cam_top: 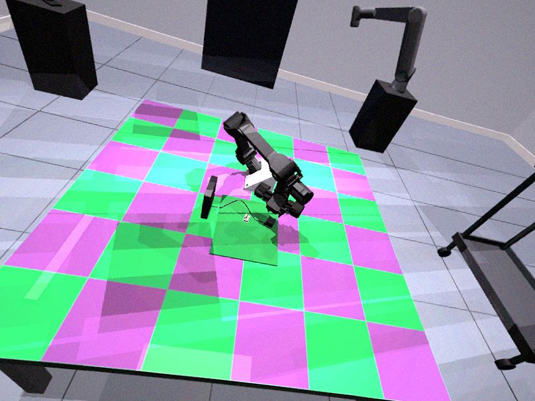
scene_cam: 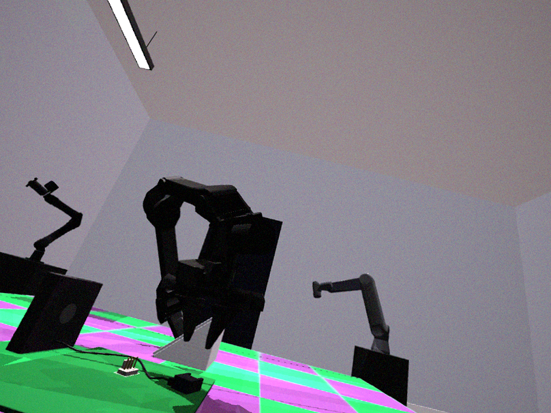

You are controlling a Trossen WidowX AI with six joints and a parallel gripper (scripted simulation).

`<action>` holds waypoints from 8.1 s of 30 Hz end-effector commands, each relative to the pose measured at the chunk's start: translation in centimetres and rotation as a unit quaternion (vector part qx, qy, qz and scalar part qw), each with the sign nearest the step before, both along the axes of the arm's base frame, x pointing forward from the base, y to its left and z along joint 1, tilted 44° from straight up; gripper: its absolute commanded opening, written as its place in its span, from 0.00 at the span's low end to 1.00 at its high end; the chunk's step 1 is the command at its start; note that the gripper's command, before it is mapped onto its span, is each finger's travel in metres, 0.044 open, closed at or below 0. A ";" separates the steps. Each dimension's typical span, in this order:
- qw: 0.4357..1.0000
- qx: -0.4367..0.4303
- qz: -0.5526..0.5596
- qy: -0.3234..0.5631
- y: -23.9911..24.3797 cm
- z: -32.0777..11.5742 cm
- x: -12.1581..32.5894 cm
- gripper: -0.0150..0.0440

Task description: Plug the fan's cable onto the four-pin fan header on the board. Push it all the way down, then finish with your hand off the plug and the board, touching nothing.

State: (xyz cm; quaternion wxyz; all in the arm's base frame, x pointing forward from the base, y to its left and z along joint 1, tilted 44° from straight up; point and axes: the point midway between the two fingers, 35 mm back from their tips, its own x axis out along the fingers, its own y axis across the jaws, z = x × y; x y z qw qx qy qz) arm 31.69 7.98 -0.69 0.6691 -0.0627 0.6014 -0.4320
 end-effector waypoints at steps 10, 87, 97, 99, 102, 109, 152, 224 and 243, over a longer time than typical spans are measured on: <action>1.000 0.002 0.000 0.002 0.0 0.0 0.0 0.60; 0.984 0.079 -0.085 0.132 -2.9 -2.3 0.5 0.61; 0.985 0.079 -0.085 0.132 -4.1 -3.4 0.4 0.61; 0.985 0.079 -0.085 0.132 -4.3 -3.7 0.4 0.61; 0.985 0.079 -0.085 0.132 -4.6 -4.0 0.4 0.61; 0.985 0.079 -0.085 0.132 -4.9 -4.3 0.3 0.61; 0.984 0.080 -0.085 0.132 -0.3 0.4 0.6 0.25; 0.809 0.124 0.506 0.272 -1.1 -1.3 -2.5 0.25; 0.787 0.168 0.569 0.170 -1.7 -2.2 -2.6 0.25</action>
